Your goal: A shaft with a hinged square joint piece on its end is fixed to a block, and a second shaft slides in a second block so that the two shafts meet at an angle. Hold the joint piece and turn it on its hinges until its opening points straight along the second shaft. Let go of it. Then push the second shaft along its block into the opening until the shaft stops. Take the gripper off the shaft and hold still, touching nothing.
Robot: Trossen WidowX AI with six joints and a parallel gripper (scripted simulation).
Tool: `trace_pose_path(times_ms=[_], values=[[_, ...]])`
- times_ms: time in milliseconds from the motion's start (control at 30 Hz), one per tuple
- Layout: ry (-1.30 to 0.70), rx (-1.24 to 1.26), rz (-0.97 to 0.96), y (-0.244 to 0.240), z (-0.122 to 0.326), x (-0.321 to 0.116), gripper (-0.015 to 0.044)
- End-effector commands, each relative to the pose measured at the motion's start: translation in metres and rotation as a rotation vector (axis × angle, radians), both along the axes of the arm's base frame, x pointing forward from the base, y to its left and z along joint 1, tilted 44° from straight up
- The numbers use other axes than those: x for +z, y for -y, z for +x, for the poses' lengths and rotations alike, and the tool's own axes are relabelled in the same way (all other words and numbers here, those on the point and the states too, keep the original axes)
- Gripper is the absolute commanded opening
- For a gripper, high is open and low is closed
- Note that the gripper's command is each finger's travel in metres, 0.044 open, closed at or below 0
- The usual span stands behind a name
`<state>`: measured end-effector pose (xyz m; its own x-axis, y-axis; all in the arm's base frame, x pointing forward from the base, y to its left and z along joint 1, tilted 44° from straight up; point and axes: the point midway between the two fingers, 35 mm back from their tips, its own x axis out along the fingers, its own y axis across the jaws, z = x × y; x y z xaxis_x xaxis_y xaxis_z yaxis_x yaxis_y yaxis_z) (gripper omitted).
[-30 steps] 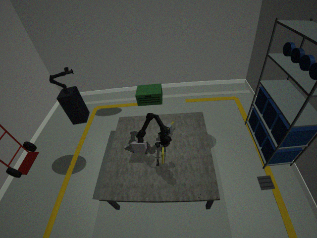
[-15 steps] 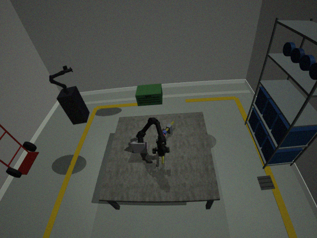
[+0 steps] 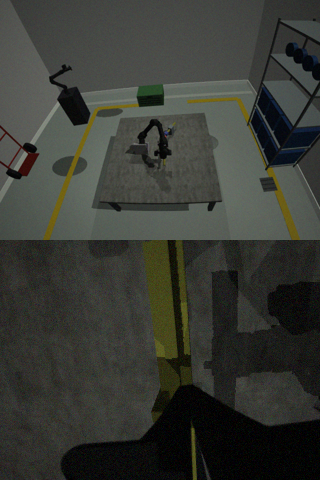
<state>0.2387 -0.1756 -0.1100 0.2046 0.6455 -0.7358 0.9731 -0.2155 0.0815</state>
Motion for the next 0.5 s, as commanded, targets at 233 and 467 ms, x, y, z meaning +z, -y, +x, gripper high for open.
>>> trace_pose_path(times_ms=[233,467], values=[[-0.012,-0.004,0.017,-0.0157,0.0008,-0.0153,0.0],[-0.008,-0.004,0.012,-0.016,0.0016,-0.0155,0.0]])
